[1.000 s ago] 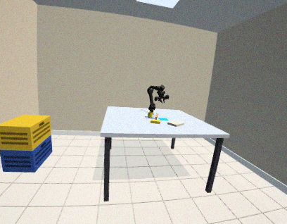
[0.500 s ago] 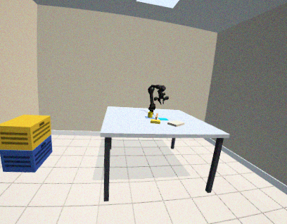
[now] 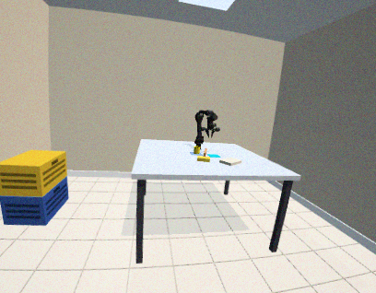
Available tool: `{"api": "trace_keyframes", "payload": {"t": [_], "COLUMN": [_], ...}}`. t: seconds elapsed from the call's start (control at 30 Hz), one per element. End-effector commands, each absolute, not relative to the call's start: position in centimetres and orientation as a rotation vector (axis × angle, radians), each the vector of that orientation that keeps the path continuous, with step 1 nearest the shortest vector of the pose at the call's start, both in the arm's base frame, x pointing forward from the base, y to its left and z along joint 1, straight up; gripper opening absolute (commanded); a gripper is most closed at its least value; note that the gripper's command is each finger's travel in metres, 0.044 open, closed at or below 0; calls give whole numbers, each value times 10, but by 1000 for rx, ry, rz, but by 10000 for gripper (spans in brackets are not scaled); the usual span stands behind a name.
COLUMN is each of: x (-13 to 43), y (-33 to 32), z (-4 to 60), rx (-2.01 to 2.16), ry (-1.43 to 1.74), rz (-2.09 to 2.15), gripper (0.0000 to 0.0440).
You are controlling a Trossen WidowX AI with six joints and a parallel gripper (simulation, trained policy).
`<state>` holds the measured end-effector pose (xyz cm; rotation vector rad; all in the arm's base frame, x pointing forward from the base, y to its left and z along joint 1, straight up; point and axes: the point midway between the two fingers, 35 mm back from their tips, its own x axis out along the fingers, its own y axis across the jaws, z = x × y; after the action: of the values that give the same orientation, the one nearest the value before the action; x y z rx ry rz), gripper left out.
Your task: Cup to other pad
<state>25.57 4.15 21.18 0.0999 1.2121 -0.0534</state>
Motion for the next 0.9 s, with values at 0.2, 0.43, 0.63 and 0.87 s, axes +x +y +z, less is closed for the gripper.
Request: {"api": "trace_keyframes", "payload": {"t": [0.2,0.43,0.63,0.87], "x": [249,246,244,242], "y": [28,18,9,-2], "z": [200,189,179,167], "rx": [40,8,-11,-25], "ry": [1345,1431,1494,1542], "rz": [-77,-94,-107,-118], "gripper": [113,114,118,131]}}
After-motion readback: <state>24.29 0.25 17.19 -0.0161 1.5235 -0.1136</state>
